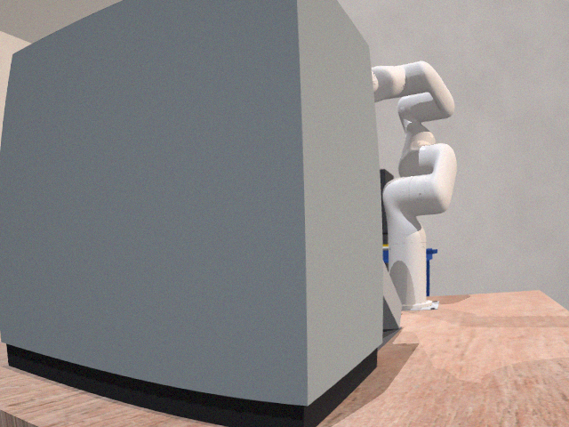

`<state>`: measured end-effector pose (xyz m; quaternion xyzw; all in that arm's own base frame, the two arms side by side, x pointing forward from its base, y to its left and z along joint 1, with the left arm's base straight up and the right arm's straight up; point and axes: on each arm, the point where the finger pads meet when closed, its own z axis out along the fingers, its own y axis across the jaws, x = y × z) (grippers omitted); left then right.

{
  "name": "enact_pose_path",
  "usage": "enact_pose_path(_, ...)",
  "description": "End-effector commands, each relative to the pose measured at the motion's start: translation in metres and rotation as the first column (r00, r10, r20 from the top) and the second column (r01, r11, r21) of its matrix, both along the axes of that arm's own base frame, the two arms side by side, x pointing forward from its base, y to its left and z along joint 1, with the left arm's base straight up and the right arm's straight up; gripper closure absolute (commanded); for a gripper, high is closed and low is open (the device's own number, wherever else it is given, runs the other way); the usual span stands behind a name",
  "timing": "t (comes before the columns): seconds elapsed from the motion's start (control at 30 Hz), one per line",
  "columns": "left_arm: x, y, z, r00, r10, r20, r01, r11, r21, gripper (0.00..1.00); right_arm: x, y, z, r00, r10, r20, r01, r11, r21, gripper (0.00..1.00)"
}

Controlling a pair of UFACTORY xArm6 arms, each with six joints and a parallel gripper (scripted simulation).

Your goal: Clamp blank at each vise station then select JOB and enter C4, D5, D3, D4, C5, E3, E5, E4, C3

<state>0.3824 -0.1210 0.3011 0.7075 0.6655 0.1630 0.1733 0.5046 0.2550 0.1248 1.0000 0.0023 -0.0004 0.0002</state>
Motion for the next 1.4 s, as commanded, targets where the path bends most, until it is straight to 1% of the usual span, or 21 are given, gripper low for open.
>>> enact_pose_path(0.0,0.0008,-0.0004,0.0023,1.000,0.000,0.005,0.000,1.000,-0.002,0.00,0.0016,0.0008,0.0021,1.000,0.000,0.006,0.000,1.000,0.003,1.00)
enact_pose_path(1.37,0.0008,-0.0004,0.0023,1.000,0.000,0.005,0.000,1.000,-0.002,0.00,0.0016,0.0008,-0.0076,1.000,0.000,0.006,0.000,1.000,0.003,1.00)
